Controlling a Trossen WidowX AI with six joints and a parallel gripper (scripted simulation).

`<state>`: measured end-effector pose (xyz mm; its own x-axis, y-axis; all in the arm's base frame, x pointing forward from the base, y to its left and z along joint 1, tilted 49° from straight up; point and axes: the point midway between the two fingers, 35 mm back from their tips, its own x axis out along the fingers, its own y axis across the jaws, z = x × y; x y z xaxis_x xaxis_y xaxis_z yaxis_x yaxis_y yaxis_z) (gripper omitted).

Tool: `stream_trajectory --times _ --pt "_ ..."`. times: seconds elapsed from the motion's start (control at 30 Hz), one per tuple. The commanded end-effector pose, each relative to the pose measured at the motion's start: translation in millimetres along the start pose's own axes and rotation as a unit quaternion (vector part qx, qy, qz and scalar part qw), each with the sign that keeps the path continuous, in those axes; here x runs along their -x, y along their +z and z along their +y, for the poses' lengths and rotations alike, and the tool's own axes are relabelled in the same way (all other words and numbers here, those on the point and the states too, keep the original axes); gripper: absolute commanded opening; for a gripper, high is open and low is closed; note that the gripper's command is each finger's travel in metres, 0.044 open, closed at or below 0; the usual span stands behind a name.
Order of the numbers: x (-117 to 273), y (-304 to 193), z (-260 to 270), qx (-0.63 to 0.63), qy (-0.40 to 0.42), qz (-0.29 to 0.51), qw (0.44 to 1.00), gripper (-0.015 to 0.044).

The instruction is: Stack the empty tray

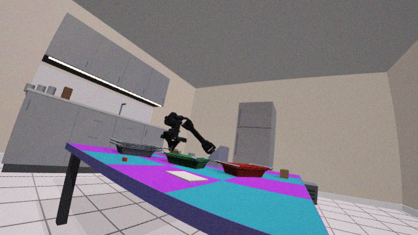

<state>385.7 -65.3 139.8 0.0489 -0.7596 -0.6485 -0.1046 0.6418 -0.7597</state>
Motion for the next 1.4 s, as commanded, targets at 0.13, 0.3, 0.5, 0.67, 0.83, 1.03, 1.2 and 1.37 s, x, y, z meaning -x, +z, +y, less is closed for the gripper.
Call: stream_trajectory --times 0.13,0.3,0.5,0.67,0.83,1.03,1.2,1.37 --pt "2 1 30 0.003 0.009 0.004 1.000 0.0085" --pt "-6 1 48 0.003 0.009 0.004 1.000 0.0085" --pt "-18 1 59 0.003 0.009 0.004 1.000 0.0085" --pt "-10 2 58 0.003 0.010 0.004 1.000 0.0085" --pt "15 3 55 0.003 0.010 0.004 1.000 0.0085" --pt "20 2 55 0.007 0.009 0.002 1.000 0.0085" --pt "20 2 55 0.007 0.009 0.002 1.000 0.0085" --pt "20 2 55 0.007 0.009 0.002 1.000 0.0085"
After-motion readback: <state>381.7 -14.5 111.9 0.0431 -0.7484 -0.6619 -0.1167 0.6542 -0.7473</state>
